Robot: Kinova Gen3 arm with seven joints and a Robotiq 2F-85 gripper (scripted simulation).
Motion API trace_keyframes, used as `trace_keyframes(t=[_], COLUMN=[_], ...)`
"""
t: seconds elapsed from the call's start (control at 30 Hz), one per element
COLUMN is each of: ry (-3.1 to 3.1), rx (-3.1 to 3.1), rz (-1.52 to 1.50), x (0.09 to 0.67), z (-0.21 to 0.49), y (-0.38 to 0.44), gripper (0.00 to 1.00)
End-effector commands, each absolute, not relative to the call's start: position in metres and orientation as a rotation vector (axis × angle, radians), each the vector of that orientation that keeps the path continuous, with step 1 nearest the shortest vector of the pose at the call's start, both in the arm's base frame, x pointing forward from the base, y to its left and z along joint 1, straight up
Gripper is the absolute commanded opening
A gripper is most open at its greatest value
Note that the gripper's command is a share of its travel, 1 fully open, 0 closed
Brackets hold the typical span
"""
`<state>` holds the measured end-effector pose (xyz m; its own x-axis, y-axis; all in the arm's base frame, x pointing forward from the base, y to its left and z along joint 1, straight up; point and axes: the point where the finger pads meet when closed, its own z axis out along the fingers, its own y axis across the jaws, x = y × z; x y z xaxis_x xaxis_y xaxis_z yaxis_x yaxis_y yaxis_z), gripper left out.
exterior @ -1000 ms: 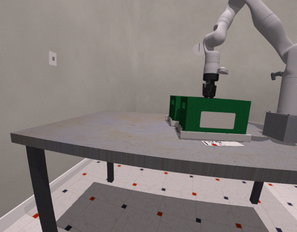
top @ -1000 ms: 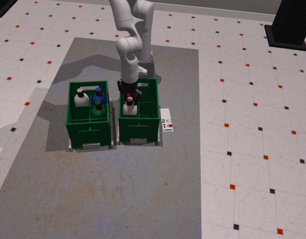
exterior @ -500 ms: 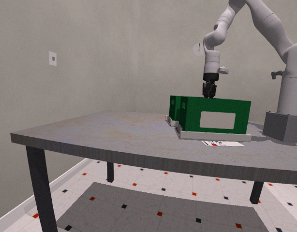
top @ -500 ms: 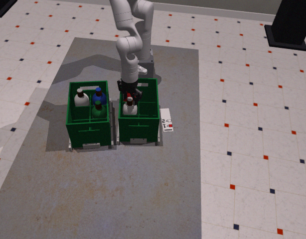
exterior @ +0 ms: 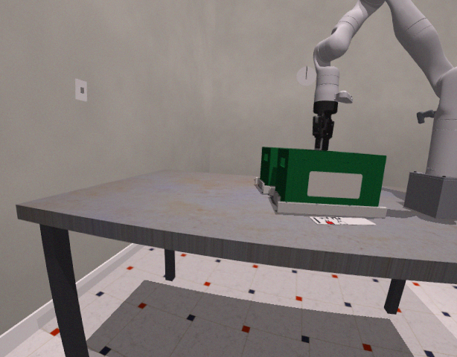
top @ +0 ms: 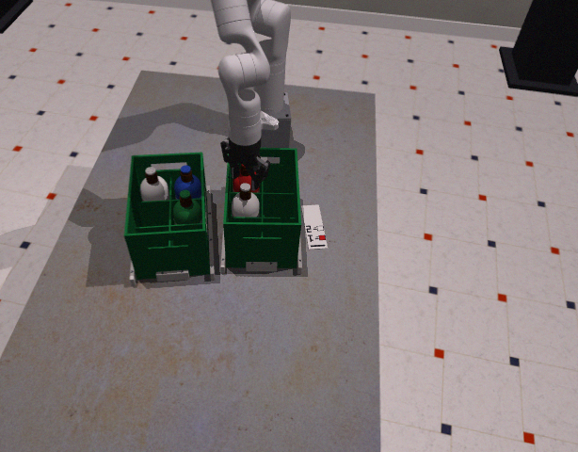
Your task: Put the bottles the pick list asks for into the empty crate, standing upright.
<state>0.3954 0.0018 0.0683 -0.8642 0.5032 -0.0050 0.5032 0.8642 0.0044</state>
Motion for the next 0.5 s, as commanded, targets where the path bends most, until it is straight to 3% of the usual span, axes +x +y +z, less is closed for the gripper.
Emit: trace_keyframes(t=[0.0, 0.47], ry=[3.026, 3.026], rx=[0.817, 0.817], rz=[0.005, 0.005], x=[0.396, 0.396], z=[0.075, 0.107], y=[0.002, 0.002], gripper=[0.67, 0.67])
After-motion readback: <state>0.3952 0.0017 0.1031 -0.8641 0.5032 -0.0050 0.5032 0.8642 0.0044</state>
